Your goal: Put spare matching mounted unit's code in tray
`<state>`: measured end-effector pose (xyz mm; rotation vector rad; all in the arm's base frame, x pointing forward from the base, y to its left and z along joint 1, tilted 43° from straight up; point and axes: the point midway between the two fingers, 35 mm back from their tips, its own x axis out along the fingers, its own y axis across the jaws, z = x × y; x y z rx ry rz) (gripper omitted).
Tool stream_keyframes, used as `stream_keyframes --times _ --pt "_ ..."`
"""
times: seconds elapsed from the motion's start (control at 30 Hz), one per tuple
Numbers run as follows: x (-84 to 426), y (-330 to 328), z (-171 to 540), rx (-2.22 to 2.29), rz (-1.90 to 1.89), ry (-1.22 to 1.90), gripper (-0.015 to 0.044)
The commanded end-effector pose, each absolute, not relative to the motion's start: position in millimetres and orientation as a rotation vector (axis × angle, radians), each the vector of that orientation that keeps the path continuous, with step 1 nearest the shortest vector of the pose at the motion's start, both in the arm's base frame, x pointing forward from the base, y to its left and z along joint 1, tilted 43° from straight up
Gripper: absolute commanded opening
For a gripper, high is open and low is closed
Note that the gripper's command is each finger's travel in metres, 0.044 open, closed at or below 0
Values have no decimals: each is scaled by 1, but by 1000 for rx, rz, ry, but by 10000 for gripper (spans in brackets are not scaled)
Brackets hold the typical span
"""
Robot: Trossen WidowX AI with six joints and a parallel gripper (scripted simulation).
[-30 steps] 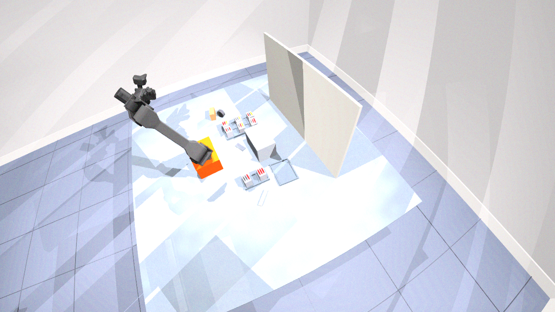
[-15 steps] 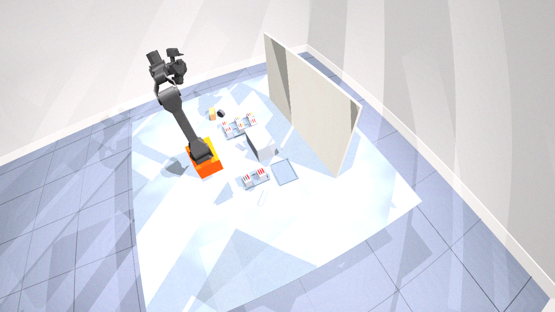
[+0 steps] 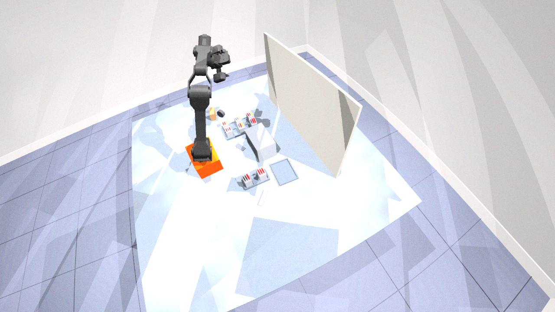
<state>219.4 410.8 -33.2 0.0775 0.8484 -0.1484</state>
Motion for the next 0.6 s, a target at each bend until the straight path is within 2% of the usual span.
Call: stream_keyframes --times 0.0,0.3,0.57 --pt "269 365 -10 -90 -233 902 440" --pt "340 245 41 -409 -381 1107 440" --pt "361 127 93 -624 -477 1374 440"
